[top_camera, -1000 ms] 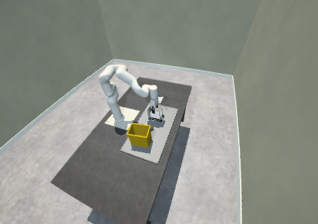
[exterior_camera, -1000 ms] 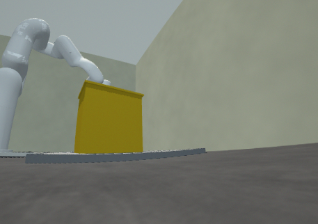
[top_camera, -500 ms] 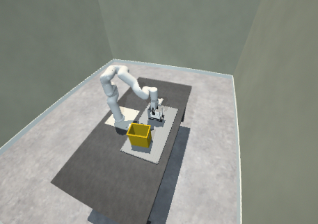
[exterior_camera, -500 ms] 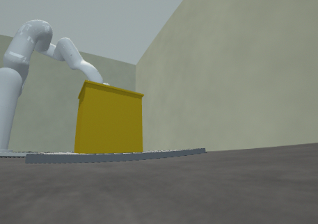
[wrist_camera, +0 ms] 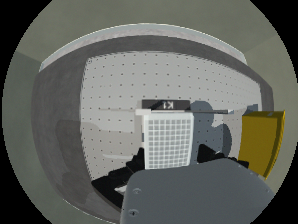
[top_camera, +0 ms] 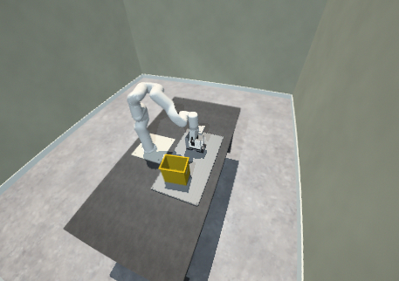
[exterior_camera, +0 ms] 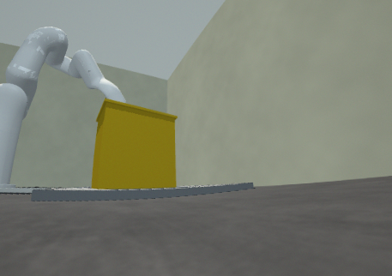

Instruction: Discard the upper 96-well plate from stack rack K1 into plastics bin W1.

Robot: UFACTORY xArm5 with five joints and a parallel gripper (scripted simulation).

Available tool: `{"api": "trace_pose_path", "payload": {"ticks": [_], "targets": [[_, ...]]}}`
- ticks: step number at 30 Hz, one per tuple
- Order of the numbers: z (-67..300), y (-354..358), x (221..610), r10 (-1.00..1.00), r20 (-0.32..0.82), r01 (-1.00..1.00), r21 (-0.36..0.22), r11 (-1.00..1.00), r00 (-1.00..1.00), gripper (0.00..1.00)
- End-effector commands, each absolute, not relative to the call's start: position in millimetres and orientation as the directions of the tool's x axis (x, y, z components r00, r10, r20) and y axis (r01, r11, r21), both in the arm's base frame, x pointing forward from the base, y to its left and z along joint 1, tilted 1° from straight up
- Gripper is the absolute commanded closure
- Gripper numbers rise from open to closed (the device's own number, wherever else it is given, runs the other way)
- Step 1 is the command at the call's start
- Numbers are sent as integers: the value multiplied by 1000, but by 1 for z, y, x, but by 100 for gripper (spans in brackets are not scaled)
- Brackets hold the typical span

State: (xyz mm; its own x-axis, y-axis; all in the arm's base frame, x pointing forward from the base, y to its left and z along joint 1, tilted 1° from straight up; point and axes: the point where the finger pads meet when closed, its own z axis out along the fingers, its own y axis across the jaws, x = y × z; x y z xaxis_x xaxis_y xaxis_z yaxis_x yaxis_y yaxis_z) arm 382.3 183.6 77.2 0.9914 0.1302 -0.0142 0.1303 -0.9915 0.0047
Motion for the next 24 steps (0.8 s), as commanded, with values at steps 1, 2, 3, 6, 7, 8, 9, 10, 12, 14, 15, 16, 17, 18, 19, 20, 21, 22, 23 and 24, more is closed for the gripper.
{"api": "trace_pose_path", "payload": {"ticks": [1, 2, 3, 6, 7, 8, 9, 10, 12, 14, 15, 16, 17, 18, 19, 20, 21, 22, 23, 24], "targets": [[72, 184, 384, 130, -10, 130, 3, -991, 991, 0], [72, 184, 384, 130, -10, 130, 3, -991, 991, 0], [72, 184, 384, 130, -10, 130, 3, -991, 991, 0], [72, 184, 384, 130, -10, 130, 3, -991, 991, 0], [72, 184, 384, 130, -10, 130, 3, -991, 991, 0], [72, 184, 384, 130, -10, 130, 3, -991, 991, 0], [72, 184, 384, 130, -10, 130, 3, -991, 991, 0], [72, 184, 384, 130, -10, 130, 3, -991, 991, 0], [72, 184, 384, 130, -10, 130, 3, -991, 991, 0], [72, 184, 384, 130, -10, 130, 3, -991, 991, 0], [72, 184, 383, 130, -10, 130, 3, -991, 991, 0], [71, 184, 383, 130, -10, 130, 3, -991, 991, 0], [70, 184, 383, 130, -10, 130, 3, -991, 991, 0], [70, 184, 383, 130, -10, 130, 3, -991, 991, 0], [69, 184, 383, 130, -10, 130, 3, -991, 991, 0], [68, 184, 383, 130, -10, 130, 3, -991, 991, 0], [68, 184, 383, 130, -10, 130, 3, -991, 991, 0], [68, 184, 383, 130, -10, 130, 3, -991, 991, 0], [68, 184, 383, 130, -10, 130, 3, -991, 991, 0], [67, 184, 383, 130, -10, 130, 3, -991, 991, 0]]}}
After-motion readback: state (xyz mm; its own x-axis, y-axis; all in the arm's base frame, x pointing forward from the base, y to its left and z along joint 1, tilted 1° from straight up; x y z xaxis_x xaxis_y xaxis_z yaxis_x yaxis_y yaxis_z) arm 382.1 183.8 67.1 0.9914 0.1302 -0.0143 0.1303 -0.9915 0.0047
